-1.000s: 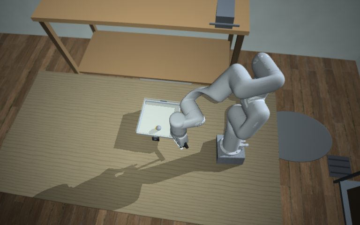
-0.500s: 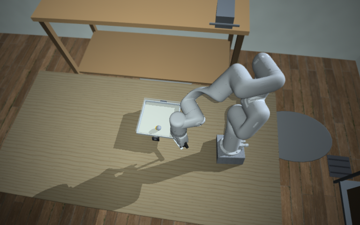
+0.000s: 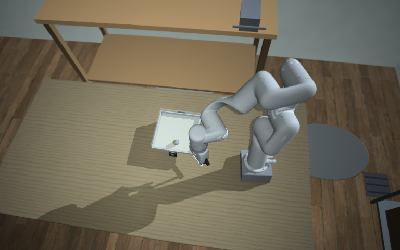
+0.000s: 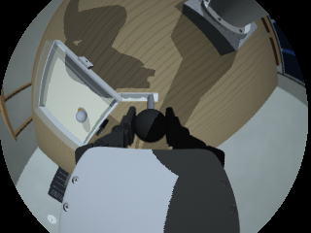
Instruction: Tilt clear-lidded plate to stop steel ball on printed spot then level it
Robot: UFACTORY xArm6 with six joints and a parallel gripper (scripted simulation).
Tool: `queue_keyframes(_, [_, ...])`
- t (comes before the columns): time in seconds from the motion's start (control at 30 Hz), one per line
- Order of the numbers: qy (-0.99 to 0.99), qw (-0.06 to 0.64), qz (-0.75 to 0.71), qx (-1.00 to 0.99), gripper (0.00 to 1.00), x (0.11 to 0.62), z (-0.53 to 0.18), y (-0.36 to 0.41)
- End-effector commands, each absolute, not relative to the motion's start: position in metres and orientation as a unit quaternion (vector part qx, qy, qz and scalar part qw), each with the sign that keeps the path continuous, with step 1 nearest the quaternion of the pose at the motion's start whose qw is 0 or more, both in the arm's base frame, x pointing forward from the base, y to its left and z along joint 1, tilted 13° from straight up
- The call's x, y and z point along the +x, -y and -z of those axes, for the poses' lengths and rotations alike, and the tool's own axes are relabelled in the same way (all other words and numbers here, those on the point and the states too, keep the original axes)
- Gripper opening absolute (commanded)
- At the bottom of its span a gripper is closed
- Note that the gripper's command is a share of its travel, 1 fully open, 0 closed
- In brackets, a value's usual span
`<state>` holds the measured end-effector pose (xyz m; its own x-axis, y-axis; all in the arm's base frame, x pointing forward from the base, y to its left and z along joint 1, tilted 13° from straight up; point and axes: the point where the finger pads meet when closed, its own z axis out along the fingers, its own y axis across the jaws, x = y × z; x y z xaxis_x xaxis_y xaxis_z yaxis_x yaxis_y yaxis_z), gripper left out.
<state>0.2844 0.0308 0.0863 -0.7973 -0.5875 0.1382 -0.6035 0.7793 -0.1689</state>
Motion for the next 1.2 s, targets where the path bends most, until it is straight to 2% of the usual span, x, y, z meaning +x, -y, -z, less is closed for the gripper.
queue_keyframes(0.0, [0.943, 0.038, -0.103, 0.316, 0.00, 0.2859, -0.0887, -0.0308])
queue_keyframes(1.17, [0.943, 0.038, -0.103, 0.316, 0.00, 0.2851, -0.0890, -0.0301])
